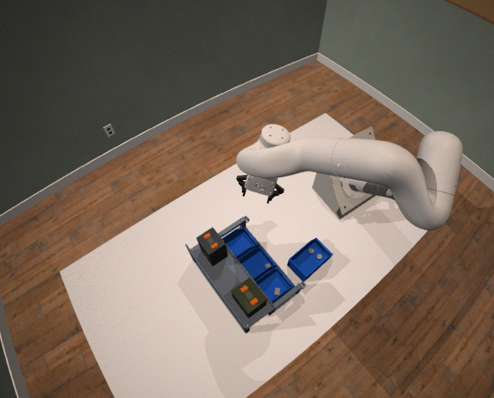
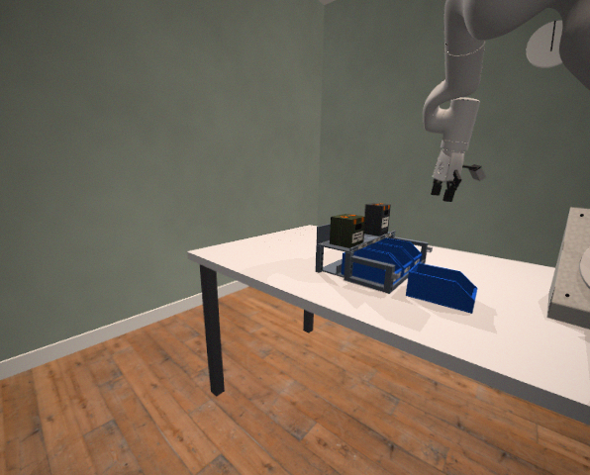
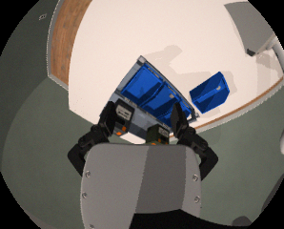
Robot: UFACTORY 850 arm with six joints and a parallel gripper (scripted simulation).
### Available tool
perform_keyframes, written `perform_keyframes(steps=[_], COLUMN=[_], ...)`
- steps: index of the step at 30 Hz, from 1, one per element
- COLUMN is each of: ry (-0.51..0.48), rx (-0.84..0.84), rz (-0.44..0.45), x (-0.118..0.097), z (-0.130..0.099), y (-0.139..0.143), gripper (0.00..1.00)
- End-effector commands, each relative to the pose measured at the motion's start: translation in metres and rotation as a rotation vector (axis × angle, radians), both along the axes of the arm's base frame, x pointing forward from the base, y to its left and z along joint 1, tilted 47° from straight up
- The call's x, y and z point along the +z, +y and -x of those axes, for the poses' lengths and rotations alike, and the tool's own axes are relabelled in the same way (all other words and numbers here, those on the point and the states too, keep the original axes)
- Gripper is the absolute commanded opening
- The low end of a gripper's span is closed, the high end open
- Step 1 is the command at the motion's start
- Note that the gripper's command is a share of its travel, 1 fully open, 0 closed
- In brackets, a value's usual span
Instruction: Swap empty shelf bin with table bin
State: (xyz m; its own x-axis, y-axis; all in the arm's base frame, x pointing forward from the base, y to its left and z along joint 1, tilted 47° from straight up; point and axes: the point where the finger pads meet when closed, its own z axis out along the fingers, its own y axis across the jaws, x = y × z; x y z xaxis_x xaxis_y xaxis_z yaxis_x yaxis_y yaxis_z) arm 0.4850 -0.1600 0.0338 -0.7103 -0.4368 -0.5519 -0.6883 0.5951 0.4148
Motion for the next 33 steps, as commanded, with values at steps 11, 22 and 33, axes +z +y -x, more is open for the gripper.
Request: perform_keyframes(steps=[11, 22, 33], ry=[0.247, 0.375, 0.490], rx=[-0.165, -0.249, -0.324], rz=[-0.063, -0.089, -0.106], x=[0.041, 0.060, 0.076], z=[0.016, 0.028, 0.041], y=[0.051, 0.077, 0.100], gripper=[1.00, 1.00, 1.00])
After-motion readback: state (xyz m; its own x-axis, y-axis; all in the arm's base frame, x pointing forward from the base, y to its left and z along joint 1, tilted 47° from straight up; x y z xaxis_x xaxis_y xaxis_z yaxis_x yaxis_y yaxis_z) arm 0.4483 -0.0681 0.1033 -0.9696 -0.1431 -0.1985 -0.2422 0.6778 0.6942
